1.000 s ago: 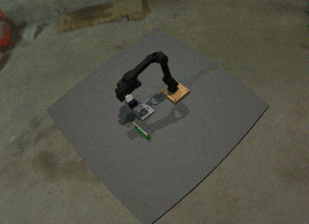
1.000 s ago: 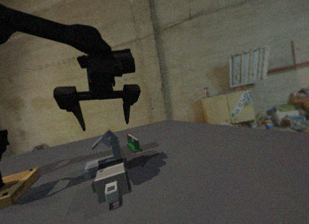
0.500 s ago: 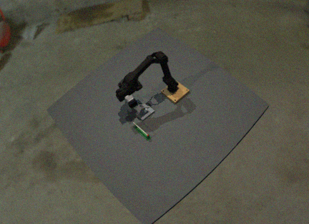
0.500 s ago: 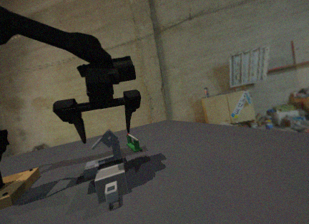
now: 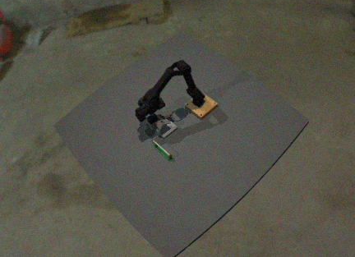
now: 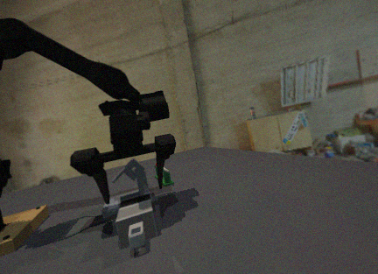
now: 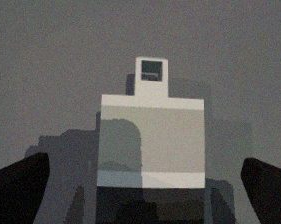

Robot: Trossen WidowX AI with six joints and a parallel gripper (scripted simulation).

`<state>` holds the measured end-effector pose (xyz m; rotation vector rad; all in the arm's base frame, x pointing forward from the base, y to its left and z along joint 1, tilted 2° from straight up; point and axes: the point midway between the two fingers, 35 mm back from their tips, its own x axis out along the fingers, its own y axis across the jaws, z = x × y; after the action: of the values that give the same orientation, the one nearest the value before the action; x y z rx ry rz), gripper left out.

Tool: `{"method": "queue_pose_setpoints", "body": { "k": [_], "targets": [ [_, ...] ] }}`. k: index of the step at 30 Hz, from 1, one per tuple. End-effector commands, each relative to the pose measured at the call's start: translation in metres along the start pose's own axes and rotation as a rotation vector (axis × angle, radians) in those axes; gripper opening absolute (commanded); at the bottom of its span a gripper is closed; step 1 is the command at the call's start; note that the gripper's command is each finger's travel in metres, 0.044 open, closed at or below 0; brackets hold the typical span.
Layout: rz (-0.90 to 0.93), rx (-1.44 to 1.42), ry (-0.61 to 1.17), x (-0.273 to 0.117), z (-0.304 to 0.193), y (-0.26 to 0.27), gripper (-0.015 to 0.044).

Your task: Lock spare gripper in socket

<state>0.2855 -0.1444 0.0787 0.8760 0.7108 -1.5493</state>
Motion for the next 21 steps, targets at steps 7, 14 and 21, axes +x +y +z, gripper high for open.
{"method": "queue_pose_setpoints", "body": {
  "k": [7,14,21],
  "targets": [
    [-0.005,0.003,-0.002,0.015,-0.009,-0.001,0.044],
    [-0.005,0.003,-0.002,0.025,-0.015,-0.001,0.044],
    [-0.005,0.002,-0.002,0.035,-0.021,-0.002,0.044]
  ]
}}
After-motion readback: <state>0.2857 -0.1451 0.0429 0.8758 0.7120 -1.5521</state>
